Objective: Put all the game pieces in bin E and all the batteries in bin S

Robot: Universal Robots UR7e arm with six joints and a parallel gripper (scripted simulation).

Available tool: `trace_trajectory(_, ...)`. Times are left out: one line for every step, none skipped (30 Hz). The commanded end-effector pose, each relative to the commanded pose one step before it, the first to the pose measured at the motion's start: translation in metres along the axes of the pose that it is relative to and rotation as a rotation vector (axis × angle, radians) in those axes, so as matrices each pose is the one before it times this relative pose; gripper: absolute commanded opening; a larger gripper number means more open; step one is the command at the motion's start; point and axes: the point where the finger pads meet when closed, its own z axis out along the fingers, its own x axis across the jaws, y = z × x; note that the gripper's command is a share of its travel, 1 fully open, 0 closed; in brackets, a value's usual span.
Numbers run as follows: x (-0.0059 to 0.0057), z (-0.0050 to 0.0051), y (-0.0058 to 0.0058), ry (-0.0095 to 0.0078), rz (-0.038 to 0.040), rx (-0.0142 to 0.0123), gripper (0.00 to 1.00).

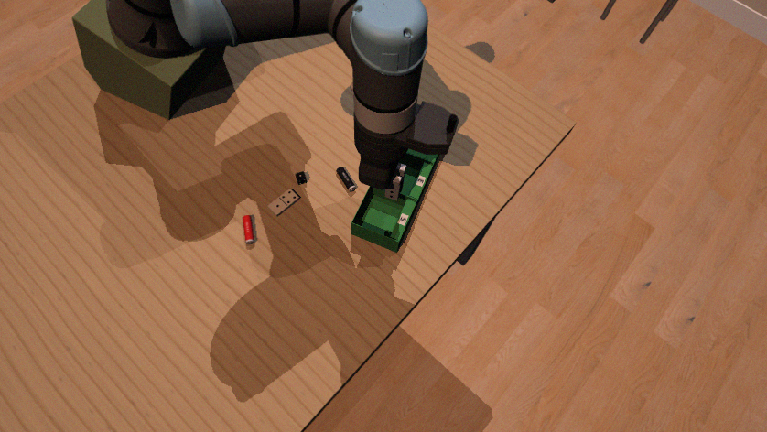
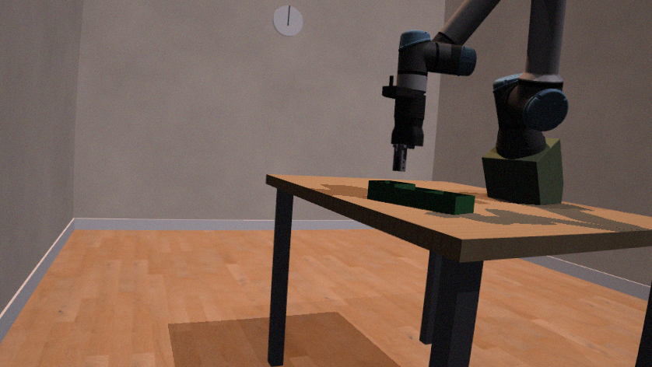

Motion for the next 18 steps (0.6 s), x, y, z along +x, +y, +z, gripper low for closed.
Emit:
trace_trajectory(-0.01729,-0.00049,-0.00134,0.00073,-0.00033,0.0006,0.31)
trace_trajectory(-0.00499,-0.00001,-0.00027,-0.00002,0.0,0.00001,0.31)
trace_trajectory(-0.00504,0.00004,-0.00034,0.00001,0.00001,0.0,0.31)
trace_trajectory(-0.005,0.0,-0.00028,-0.00001,0.0,0.00001,0.31)
trace_trajectory(-0.005,0.0,-0.00028,-0.00001,0.0,0.00001,0.31)
trace_trajectory(-0.005,0.0,-0.00028,-0.00001,0.0,0.00001,0.31)
trace_trajectory(-0.005,0.0,-0.00028,-0.00001,0.0,0.00001,0.31)
trace_trajectory(-0.005,0.0,-0.00028,-0.00001,0.0,0.00001,0.31)
trace_trajectory(-0.005,0.0,-0.00028,-0.00001,0.0,0.00001,0.31)
trace_trajectory(-0.005,0.0,-0.00028,-0.00001,0.0,0.00001,0.31)
trace_trajectory(-0.005,0.0,-0.00028,-0.00001,0.0,0.00001,0.31)
trace_trajectory(-0.00443,0.0,-0.00025,-0.00001,0.0,0.00001,0.31)
trace_trajectory(0.0,0.0,0.0,0.0,0.0,0.0,0.31)
trace_trajectory(0.0,0.0,0.0,0.0,0.0,0.0,0.31)
trace_trajectory(0.0,0.0,0.0,0.0,0.0,0.0,0.31)
trace_trajectory(0.00002,-0.00002,0.00002,-0.00001,0.0,0.0,0.31)
trace_trajectory(-0.00001,0.00001,-0.00001,0.0,0.0,0.0,0.31)
trace_trajectory(0.0,0.0,0.0,0.0,0.0,0.0,0.31)
